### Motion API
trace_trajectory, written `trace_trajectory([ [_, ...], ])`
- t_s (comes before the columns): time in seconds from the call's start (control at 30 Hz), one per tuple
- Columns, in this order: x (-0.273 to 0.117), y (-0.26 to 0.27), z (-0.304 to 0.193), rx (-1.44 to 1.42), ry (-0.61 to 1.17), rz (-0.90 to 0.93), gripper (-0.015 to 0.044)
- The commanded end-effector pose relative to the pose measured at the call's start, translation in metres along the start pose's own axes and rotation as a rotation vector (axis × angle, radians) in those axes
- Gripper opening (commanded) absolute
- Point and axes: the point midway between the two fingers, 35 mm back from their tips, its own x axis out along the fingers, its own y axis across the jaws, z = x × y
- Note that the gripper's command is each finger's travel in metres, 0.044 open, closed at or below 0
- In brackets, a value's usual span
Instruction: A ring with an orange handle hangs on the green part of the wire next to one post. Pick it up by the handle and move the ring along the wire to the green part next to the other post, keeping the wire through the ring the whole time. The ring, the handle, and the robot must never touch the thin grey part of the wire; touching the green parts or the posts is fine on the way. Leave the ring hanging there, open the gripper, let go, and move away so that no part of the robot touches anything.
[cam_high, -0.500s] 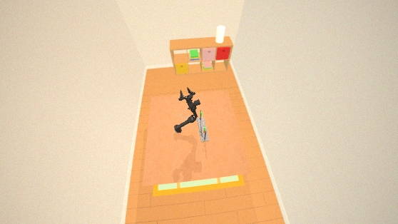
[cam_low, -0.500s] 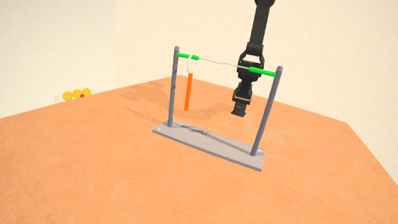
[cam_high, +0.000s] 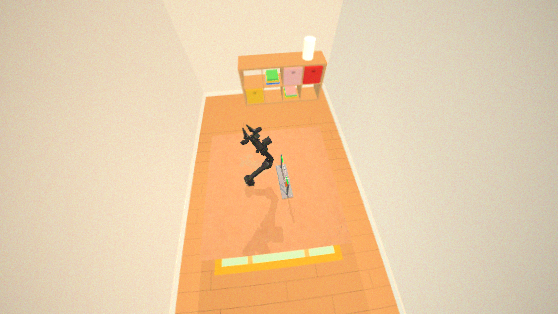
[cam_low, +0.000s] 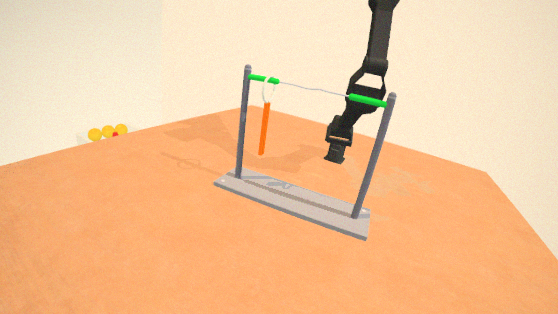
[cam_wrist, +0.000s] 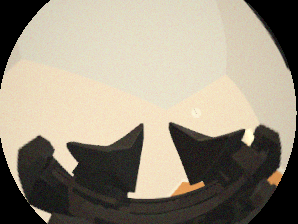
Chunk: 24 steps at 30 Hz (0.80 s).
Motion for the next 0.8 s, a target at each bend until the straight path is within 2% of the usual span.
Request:
trace_trajectory([
  [0.0,0.019,0.070,-0.021,0.033,-0.016,0.177,0.0160],
  [0.2,0.018,0.162,-0.041,0.126,-0.062,0.427,0.0160],
  [0.37,-0.006,0.238,-0.052,0.215,-0.105,0.649,0.0160],
  [0.57,-0.060,0.318,-0.058,0.329,-0.159,0.917,0.0160],
  [0.77,-0.138,0.378,-0.056,0.455,-0.215,1.191,0.0160],
])
